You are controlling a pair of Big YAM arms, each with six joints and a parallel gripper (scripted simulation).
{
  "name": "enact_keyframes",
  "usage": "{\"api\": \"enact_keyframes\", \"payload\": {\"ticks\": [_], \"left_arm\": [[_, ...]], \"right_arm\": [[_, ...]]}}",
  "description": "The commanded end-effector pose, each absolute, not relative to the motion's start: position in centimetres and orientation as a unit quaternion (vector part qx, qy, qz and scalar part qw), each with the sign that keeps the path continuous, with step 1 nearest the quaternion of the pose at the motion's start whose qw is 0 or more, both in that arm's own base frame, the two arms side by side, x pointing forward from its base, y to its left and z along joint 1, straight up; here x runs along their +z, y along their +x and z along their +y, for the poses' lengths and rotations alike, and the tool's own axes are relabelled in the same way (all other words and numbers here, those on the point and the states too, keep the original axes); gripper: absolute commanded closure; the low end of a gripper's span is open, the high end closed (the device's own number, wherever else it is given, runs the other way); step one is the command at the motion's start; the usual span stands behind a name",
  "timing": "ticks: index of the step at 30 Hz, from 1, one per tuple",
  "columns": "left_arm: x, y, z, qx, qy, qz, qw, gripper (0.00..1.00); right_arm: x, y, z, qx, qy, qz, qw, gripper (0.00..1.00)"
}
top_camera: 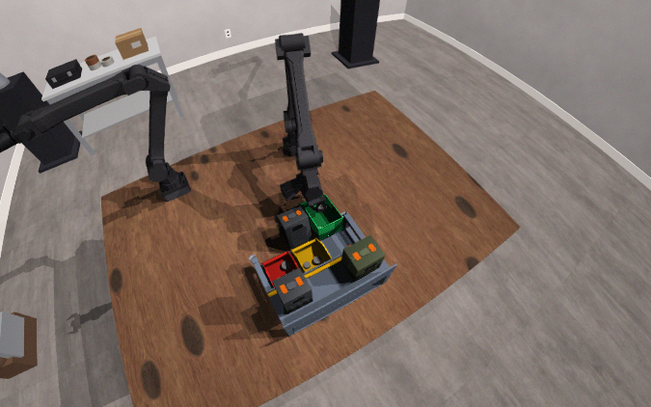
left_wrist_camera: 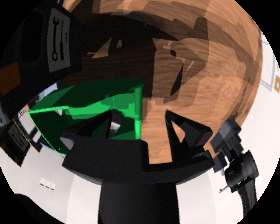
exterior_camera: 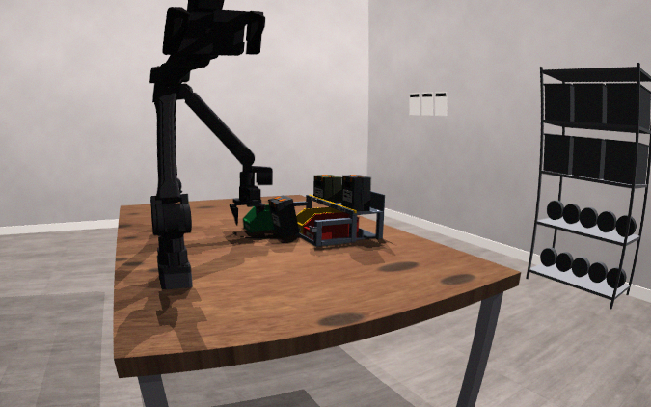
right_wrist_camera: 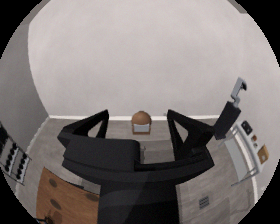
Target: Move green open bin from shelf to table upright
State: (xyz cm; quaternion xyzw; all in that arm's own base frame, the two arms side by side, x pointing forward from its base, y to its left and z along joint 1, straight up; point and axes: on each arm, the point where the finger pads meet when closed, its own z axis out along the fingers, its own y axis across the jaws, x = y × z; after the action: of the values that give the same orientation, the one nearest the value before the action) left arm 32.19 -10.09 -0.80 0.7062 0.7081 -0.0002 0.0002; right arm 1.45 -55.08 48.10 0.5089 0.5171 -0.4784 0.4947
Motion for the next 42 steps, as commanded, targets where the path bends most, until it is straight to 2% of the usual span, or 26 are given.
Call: {"api": "enact_keyframes", "payload": {"ticks": [1,42], "left_arm": [[-0.53,32.49,-9.88,0.007,0.704,0.710,0.008,0.10],[-0.49,32.31,-9.58,0.005,0.703,0.711,0.004,0.10]], "right_arm": [[50.05,0.90,-54.48,-0.496,0.496,0.504,0.504,0.00],[50.05,0.90,-54.48,-0.496,0.496,0.504,0.504,0.00]]}}
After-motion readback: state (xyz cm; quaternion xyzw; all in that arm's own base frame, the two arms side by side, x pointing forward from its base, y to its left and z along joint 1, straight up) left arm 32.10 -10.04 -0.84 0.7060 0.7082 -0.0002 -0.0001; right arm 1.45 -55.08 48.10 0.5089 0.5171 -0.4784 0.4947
